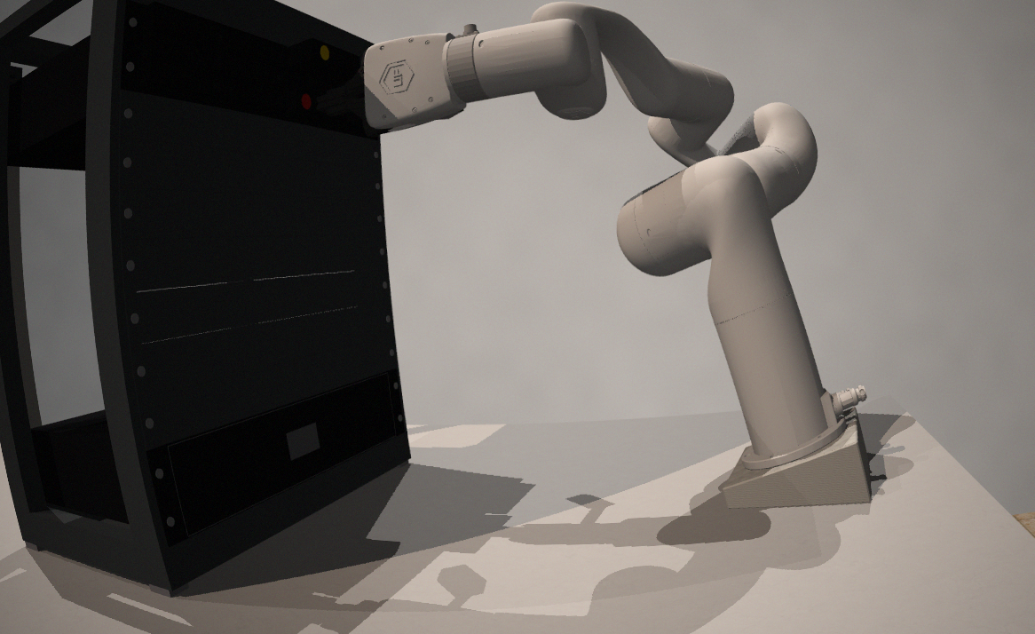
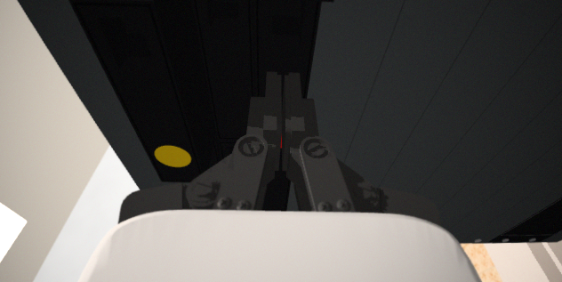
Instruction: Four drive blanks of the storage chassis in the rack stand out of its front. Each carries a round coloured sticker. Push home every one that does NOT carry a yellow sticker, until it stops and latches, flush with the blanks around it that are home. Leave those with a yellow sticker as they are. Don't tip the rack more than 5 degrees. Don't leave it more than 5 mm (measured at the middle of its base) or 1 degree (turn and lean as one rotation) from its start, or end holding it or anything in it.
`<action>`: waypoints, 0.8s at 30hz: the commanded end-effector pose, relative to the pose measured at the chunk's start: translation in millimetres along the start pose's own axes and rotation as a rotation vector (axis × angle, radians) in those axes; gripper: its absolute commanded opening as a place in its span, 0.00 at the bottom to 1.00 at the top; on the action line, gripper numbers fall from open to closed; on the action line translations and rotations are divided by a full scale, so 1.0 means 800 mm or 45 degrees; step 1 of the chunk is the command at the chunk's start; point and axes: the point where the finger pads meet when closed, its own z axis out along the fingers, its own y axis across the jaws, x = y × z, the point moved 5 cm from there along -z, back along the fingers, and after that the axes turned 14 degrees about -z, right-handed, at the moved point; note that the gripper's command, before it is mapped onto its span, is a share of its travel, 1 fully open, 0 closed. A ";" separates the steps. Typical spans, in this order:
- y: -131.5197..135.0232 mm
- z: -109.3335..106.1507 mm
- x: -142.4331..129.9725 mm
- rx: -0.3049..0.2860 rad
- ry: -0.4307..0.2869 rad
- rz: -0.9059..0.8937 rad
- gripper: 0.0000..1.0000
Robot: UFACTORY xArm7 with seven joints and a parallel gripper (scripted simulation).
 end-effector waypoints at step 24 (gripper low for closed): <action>-0.002 0.007 0.001 0.003 0.003 0.001 0.00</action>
